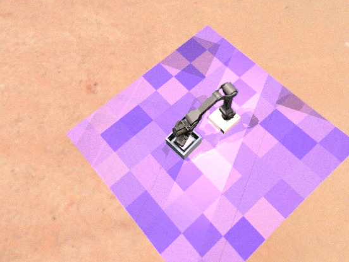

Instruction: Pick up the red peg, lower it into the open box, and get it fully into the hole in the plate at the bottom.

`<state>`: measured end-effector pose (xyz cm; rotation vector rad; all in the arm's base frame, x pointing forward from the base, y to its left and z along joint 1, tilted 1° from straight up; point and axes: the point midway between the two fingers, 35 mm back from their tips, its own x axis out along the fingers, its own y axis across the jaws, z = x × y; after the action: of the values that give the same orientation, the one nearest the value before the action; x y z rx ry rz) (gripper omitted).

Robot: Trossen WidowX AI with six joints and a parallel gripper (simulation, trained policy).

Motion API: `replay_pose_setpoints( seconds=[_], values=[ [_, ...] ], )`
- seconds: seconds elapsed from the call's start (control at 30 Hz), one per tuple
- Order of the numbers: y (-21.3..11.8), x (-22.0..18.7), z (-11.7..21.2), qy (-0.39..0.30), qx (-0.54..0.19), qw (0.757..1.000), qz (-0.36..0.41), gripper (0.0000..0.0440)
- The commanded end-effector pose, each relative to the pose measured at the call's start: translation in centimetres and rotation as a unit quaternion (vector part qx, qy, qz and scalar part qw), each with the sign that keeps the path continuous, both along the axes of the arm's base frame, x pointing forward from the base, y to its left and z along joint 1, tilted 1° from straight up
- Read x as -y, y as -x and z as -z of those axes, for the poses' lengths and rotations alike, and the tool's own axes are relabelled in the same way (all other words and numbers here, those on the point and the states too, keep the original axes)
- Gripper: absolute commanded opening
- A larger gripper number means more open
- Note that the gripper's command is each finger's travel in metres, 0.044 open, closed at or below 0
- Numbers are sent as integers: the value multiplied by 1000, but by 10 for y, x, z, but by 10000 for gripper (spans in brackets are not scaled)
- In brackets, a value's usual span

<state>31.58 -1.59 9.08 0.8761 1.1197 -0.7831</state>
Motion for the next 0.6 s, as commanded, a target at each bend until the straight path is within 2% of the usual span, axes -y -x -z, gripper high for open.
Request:
replay_pose_setpoints(
  seconds=[0.0, 0.17, 0.4, 0.57],
  values=[
    [-3, 3, 12, -1, -15, 1000, -5, 32],
    [-6, 7, 22, 4, -31, 999, -16, 146],
    [-19, 14, 23, 10, -39, 999, -26, 190],
    [-32, 20, 22, 12, -35, 999, -32, 295]
  ],
)
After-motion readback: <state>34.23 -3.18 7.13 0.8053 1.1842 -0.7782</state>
